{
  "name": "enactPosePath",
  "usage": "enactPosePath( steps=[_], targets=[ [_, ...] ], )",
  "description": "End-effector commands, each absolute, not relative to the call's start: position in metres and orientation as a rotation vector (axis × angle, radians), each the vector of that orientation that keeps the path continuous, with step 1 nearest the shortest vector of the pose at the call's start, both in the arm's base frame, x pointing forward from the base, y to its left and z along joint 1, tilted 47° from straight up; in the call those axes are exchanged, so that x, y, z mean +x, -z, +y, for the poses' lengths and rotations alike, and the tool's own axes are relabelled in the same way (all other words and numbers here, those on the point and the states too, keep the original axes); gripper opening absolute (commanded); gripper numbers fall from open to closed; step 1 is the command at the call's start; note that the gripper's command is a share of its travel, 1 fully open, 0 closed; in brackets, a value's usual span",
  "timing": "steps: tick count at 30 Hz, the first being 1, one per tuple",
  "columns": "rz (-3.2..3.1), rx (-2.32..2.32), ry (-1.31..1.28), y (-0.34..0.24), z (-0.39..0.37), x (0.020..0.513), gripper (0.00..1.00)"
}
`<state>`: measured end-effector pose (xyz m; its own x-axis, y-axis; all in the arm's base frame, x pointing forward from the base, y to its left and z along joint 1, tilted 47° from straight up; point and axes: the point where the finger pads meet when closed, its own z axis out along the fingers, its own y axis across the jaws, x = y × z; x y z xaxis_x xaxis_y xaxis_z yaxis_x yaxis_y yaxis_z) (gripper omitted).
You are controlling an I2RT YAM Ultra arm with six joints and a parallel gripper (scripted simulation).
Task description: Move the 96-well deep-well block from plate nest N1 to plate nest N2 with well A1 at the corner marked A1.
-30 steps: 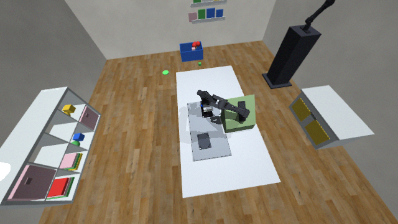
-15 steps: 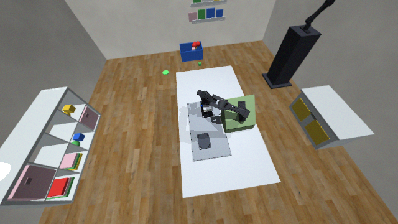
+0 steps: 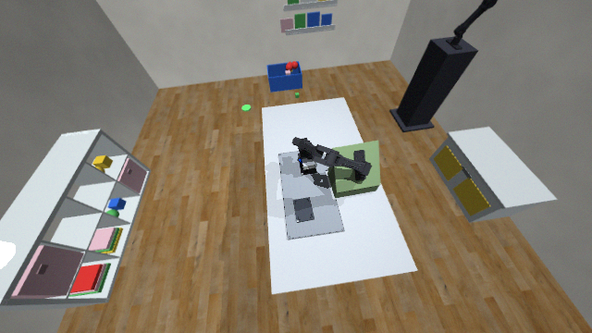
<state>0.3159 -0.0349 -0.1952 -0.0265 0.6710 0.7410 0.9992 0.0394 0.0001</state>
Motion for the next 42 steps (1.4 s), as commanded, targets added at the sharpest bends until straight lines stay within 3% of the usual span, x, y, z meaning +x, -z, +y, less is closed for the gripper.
enactPosePath(
  steps=[1,42],
  targets=[
    [-1.761,-1.716,0.763,0.186,-0.038,0.324,0.0],
    [-1.759,-1.714,0.764,0.098,0.043,0.356,0.0]
  ],
)
